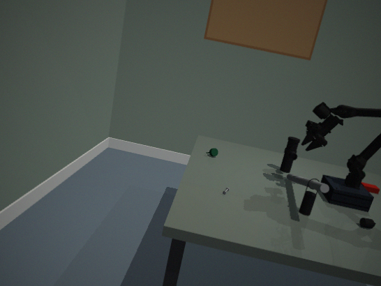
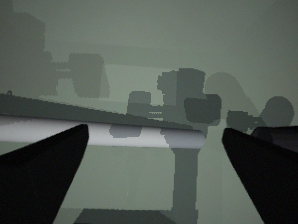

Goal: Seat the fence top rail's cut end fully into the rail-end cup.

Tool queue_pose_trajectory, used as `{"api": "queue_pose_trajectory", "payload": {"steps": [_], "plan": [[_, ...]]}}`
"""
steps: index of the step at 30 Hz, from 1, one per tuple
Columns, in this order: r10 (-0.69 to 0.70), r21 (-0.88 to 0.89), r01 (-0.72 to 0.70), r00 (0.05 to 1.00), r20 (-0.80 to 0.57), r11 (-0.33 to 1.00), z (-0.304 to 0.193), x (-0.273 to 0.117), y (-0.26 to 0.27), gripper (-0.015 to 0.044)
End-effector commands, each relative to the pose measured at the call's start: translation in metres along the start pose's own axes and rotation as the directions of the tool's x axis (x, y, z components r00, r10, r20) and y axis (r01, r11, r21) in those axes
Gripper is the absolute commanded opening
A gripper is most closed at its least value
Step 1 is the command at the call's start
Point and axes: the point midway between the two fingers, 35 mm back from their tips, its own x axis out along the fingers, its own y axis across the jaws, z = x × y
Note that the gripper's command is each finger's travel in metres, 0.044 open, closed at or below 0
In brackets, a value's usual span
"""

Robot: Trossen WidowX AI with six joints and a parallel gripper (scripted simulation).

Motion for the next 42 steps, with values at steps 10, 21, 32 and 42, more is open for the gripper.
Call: {"api": "queue_pose_trajectory", "payload": {"steps": [10, 21, 32, 42], "plan": [[0.006, 0.358, 0.031, 0.995, -0.101, 0.933, -0.001, 0.011, 0.007, 0.044], [0.029, 0.89, 0.414, 0.904, -0.427, 0.193, -0.013, 0.065, 0.022, 0.044], [0.028, 0.868, 0.496, 0.869, -0.495, -0.031, -0.017, 0.077, 0.026, 0.044], [0.028, 0.868, 0.496, 0.869, -0.495, -0.031, -0.032, 0.103, 0.027, 0.044]]}}
